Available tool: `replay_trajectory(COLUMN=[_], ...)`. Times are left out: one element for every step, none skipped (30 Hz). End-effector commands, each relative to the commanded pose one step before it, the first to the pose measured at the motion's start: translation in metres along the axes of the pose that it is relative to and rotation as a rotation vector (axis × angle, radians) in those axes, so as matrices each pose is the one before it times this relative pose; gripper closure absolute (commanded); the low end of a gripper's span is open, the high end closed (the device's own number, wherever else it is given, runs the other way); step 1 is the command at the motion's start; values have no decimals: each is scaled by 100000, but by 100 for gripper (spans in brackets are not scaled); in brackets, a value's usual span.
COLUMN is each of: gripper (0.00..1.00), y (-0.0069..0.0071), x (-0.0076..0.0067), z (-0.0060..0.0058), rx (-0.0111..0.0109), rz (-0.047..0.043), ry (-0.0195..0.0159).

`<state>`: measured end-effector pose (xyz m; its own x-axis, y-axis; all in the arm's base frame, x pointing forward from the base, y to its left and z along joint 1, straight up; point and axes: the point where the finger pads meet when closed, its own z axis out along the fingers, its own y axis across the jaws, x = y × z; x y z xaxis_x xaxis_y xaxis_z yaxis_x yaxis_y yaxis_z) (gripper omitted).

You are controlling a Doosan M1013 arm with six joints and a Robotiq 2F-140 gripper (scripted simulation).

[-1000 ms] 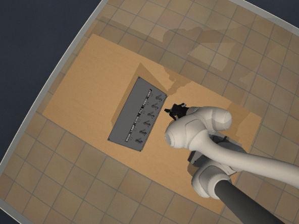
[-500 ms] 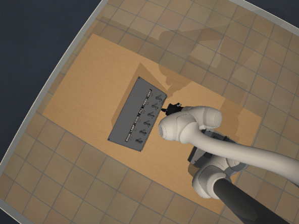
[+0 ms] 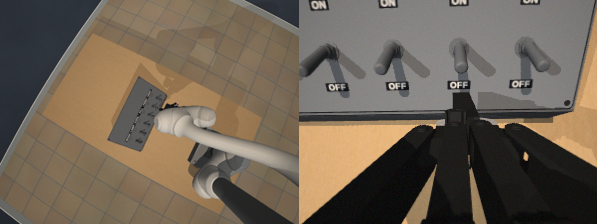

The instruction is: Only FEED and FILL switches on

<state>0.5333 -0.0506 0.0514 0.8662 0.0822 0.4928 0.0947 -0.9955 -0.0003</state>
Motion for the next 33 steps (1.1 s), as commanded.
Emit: replay_trajectory(gripper=[90, 90, 90, 90, 90, 90, 90, 90, 90, 90, 90, 90, 90, 90, 90, 90, 90, 90, 90, 90, 90, 90, 90, 90, 90, 90, 90, 90, 90, 90, 90, 90, 90], y=[18, 0, -1, -1, -1, 0, 0, 0, 0, 0, 0, 0, 0, 0, 0, 0, 0, 0, 0, 0, 0, 0, 0, 0, 0, 0, 0, 0, 0, 0, 0, 0, 0], x=[101, 0, 1, 0, 0, 0, 0, 0, 0, 0, 0, 0, 0, 0, 0, 0, 0, 0, 0, 0, 0, 0, 0, 0, 0, 0, 0, 0, 0, 0, 0, 0, 0], z=[174, 0, 75, 63, 51, 40, 29, 20, 13, 7, 3, 0, 0, 0, 0, 0, 0, 0, 0, 0, 0, 0, 0, 0, 0, 0, 0, 0, 0, 0, 0, 0, 0], rx=[51, 0, 0, -1, -1, -1, -1, -1, 0, 0, 0, 0, 0, 0, 0, 0, 0, 0, 0, 0, 0, 0, 0, 0, 0, 0, 0, 0, 0, 0, 0, 0, 0], rz=[-9, 0, 0, 0, 0, 0, 0, 0, 0, 0, 0, 0, 0, 0, 0, 0, 0, 0, 0, 0, 0, 0, 0, 0, 0, 0, 0, 0, 0, 0, 0, 0, 0], ry=[258, 0, 0, 0, -1, -1, -1, -1, 0, 0, 0, 0, 0, 0, 0, 0, 0, 0, 0, 0, 0, 0, 0, 0, 0, 0, 0, 0, 0, 0, 0, 0, 0])
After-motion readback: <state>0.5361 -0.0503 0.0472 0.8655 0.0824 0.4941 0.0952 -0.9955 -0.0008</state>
